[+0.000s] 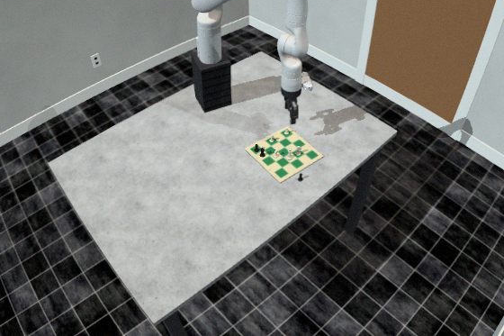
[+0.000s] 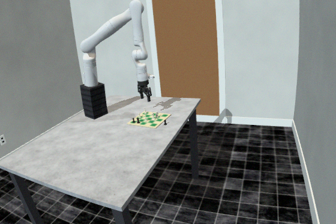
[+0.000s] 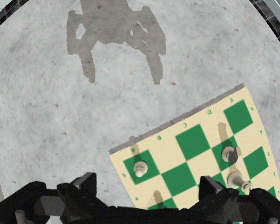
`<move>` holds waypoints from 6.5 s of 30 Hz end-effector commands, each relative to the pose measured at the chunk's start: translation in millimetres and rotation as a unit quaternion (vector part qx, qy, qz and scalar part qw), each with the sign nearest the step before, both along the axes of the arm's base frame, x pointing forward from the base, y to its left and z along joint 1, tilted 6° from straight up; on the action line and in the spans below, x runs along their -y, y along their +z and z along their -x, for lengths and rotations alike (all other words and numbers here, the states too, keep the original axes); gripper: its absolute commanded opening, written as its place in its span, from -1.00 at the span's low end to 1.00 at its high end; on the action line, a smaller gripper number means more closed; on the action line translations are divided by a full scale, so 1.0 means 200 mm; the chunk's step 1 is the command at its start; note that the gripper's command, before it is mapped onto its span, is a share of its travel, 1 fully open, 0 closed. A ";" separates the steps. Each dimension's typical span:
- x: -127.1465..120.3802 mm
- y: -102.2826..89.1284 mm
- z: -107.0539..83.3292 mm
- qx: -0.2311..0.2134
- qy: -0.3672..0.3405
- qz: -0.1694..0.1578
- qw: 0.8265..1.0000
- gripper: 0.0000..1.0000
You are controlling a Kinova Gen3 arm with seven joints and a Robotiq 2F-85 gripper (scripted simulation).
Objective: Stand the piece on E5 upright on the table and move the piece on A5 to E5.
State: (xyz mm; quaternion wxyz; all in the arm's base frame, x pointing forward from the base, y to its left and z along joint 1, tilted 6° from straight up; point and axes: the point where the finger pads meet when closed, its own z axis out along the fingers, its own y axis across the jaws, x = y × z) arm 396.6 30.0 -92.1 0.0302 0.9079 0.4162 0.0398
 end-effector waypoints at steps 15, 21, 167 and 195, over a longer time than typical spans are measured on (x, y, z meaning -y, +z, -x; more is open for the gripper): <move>0.00 0.01 0.07 0.001 -0.084 0.003 0.996 1.00; 0.00 0.02 0.08 0.001 -0.088 0.003 0.996 1.00; 0.00 -0.24 0.04 0.002 -0.089 0.003 0.996 -0.33; 0.00 -0.24 0.04 0.002 -0.089 0.003 0.996 -0.33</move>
